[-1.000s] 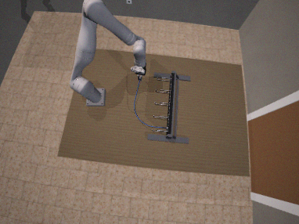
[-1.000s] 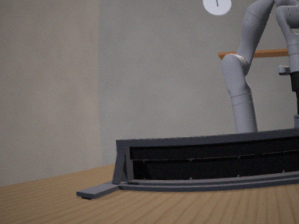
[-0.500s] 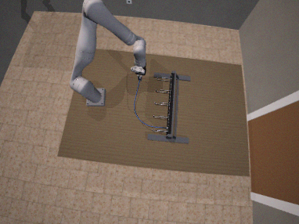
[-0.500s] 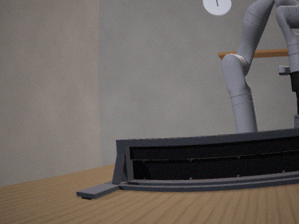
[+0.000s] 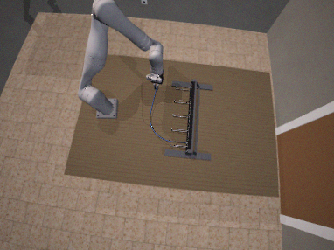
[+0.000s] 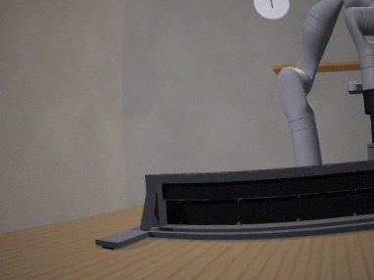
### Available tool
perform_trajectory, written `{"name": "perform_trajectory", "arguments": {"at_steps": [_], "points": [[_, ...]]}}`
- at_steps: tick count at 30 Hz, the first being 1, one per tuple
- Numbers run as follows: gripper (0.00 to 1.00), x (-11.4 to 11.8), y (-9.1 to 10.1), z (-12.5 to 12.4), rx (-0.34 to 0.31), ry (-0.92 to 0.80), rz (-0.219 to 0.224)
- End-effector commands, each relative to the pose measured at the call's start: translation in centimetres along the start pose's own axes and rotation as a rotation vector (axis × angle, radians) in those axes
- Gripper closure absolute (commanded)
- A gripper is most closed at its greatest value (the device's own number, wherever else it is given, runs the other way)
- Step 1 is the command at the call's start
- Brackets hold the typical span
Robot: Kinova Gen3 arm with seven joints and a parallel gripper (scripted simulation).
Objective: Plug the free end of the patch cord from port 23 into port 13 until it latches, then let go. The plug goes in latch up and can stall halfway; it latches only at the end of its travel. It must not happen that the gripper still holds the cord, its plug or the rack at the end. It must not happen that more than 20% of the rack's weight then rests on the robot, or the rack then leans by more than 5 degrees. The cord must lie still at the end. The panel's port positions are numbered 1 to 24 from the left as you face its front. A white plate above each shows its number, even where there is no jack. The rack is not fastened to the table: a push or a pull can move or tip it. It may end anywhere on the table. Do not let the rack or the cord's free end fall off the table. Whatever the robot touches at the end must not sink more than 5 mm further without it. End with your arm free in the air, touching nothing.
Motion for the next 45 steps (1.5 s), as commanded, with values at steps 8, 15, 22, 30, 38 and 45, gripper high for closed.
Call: {"name": "perform_trajectory", "arguments": {"at_steps": [8, 15, 22, 30, 38, 45], "points": [[1.00, -0.2, 0.1, -0.1, -0.001, -0.014, -0.001], [1.00, -0.5, 0.2, -0.4, -0.002, -0.040, -0.001], [1.00, -0.8, 0.2, -0.6, -0.002, -0.067, -0.001], [1.00, -1.6, 0.4, -1.2, -0.002, -0.127, -0.001], [1.00, -2.2, 0.6, -1.8, -0.003, -0.184, -0.001], [1.00, -3.2, 0.8, -2.5, -0.003, -0.261, -0.001]]}}
Point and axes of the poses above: the point where the finger pads meet when closed, its own y axis back along the fingers, its own x axis across the jaws, z = x × y, the point moved 4 cm from there along y, back along the fingers, and after that the axes turned 7 degrees about -y, right-handed, at the moved point
